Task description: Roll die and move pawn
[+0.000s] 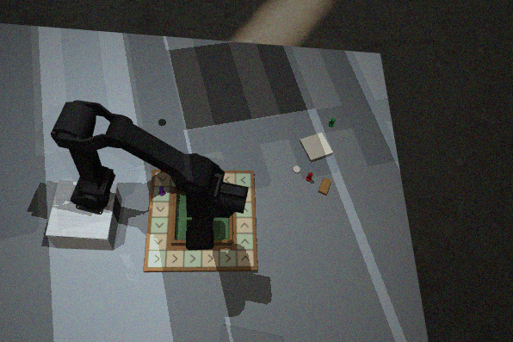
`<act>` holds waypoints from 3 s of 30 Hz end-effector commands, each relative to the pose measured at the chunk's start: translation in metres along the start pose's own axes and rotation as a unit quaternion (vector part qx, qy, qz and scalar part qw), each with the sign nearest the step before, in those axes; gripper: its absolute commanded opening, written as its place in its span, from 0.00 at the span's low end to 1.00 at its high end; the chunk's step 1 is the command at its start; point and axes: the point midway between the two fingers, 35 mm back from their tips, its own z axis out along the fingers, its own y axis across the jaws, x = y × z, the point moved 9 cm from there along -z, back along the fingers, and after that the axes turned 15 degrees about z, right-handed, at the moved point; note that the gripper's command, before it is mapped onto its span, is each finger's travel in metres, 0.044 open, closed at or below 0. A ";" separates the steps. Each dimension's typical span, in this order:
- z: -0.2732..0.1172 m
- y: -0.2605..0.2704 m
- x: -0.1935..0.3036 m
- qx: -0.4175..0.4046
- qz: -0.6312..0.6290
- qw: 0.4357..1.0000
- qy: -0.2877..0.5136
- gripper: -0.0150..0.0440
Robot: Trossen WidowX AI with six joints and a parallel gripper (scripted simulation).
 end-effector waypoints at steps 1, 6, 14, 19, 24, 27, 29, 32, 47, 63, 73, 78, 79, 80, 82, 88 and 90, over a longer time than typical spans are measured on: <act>0.005 0.015 0.001 0.002 0.015 1.000 0.004 0.25; 0.008 0.037 0.003 0.001 0.032 0.999 0.003 0.25; 0.014 0.047 0.010 -0.011 0.042 0.998 -0.038 0.25; 0.021 0.044 0.020 -0.031 0.042 0.991 -0.120 0.25; 0.031 0.042 0.030 -0.049 0.041 0.977 -0.202 0.25; 0.037 0.042 0.037 -0.059 0.040 0.965 -0.251 0.25; 0.040 0.041 0.042 -0.066 0.039 0.956 -0.282 0.25; 0.047 0.040 0.048 -0.076 0.039 0.940 -0.329 0.25; 0.028 0.036 0.076 -0.090 0.038 0.912 -0.398 0.25; 0.012 0.032 0.094 -0.090 0.038 0.912 -0.398 0.25; 0.013 0.032 0.094 -0.092 0.036 0.913 -0.395 0.25; 0.013 0.032 0.094 -0.092 0.036 0.913 -0.395 0.48; 0.013 0.032 0.094 -0.092 0.036 0.913 -0.395 0.52; 0.013 0.032 0.094 -0.092 0.036 0.913 -0.395 0.57; 0.011 0.032 0.094 -0.092 0.036 0.913 -0.396 0.65; -0.027 0.033 0.094 -0.090 0.038 0.912 -0.398 0.92; -0.027 0.033 0.094 -0.090 0.038 0.912 -0.398 1.00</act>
